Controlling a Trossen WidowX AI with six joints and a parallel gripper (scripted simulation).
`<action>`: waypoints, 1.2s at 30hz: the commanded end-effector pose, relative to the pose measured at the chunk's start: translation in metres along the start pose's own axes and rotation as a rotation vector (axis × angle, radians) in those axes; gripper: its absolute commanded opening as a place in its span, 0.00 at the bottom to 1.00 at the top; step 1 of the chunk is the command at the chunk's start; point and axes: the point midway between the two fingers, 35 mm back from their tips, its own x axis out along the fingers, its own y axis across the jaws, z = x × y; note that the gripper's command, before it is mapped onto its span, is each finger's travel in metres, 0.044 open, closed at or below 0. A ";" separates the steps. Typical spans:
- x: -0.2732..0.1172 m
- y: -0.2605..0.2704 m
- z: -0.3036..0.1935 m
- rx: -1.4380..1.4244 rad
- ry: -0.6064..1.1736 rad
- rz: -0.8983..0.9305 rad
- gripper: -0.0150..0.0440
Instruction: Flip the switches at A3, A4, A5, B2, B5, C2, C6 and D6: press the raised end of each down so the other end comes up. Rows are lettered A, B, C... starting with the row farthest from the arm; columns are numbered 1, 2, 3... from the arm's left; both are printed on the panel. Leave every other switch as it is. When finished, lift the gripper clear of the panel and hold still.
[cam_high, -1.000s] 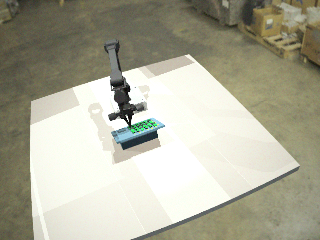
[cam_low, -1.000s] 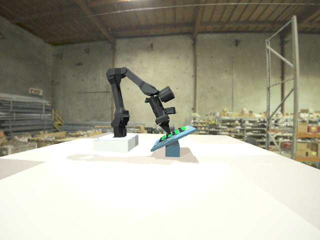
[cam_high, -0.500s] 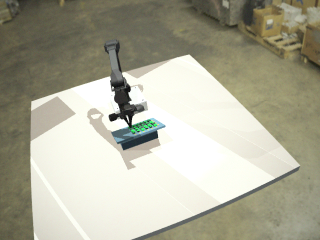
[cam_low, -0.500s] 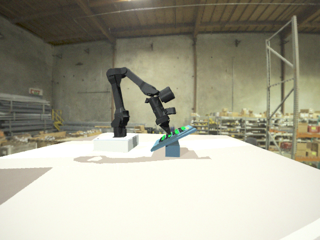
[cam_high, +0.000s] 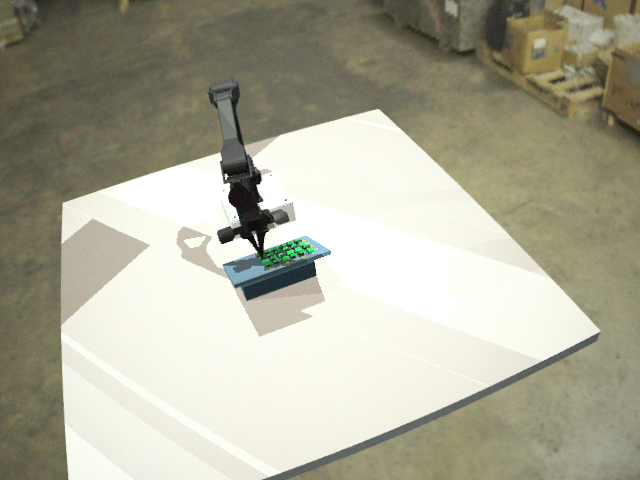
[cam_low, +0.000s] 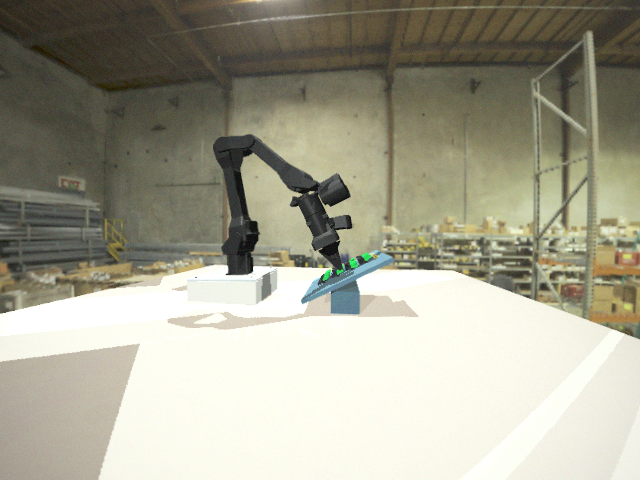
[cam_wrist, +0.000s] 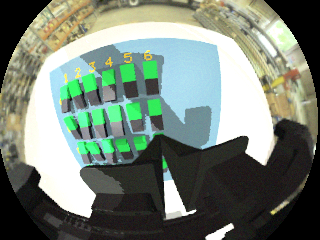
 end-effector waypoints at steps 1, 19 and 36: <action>0.003 0.000 -0.004 0.004 0.012 0.000 0.25; 0.002 0.000 0.000 0.000 0.000 0.000 0.25; -0.062 0.000 -0.037 0.004 -0.009 0.000 0.25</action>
